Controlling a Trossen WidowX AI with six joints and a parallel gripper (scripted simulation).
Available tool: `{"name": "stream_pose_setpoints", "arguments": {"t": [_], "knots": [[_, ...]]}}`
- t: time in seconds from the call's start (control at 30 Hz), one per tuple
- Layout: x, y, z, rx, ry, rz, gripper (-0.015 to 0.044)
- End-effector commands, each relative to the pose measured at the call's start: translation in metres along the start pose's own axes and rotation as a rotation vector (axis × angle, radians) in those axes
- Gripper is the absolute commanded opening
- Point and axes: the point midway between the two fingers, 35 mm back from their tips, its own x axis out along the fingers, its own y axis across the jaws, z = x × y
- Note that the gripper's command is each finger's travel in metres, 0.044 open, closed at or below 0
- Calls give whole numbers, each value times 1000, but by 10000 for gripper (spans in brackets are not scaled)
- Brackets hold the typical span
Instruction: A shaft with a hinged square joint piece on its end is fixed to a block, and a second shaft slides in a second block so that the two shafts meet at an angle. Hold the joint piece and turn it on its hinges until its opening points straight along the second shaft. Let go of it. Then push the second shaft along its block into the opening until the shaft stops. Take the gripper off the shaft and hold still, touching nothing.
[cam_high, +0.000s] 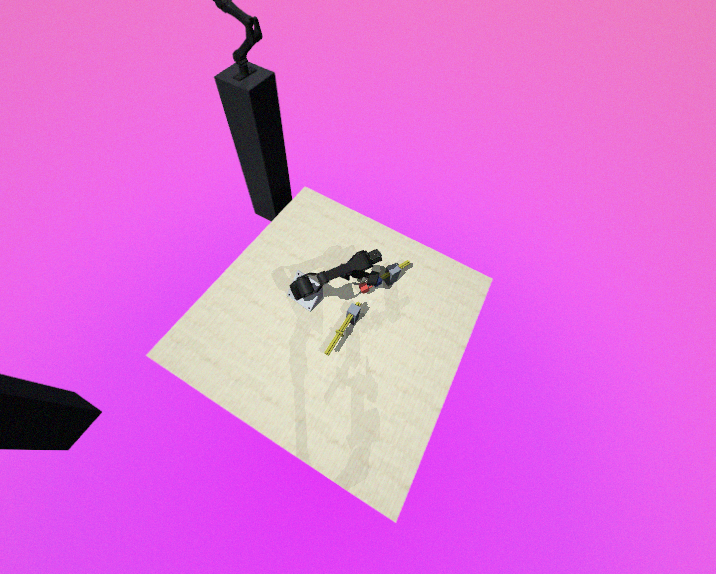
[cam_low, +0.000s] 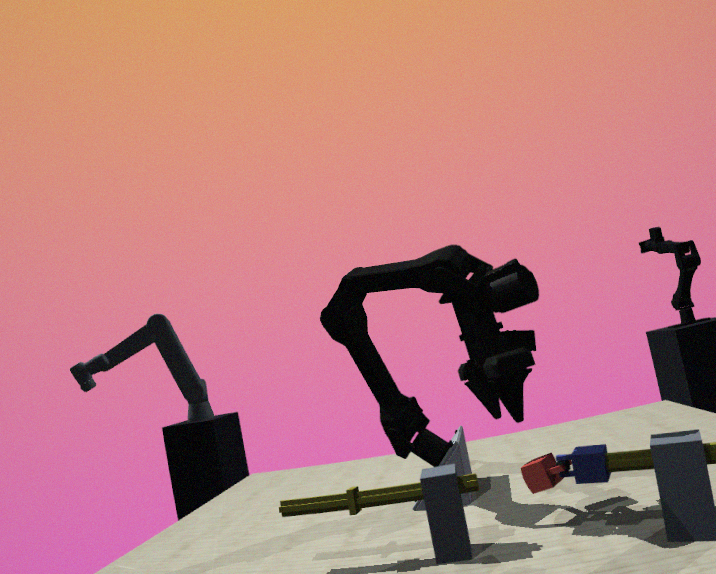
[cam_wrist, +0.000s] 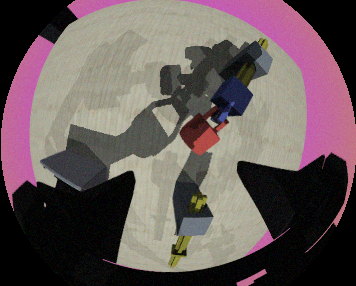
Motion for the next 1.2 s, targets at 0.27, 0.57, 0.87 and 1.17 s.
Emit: {"name": "stream_pose_setpoints", "arguments": {"t": [0.27, 0.57, 0.87, 1.17], "knots": [[1, 0, -1, 356, 0, -8, 440], [2, 0, -1, 628, -4, -11, 440], [3, 0, -1, 899, -8, -13, 440], [4, 0, -2, 1171, -13, -15, 440]]}}
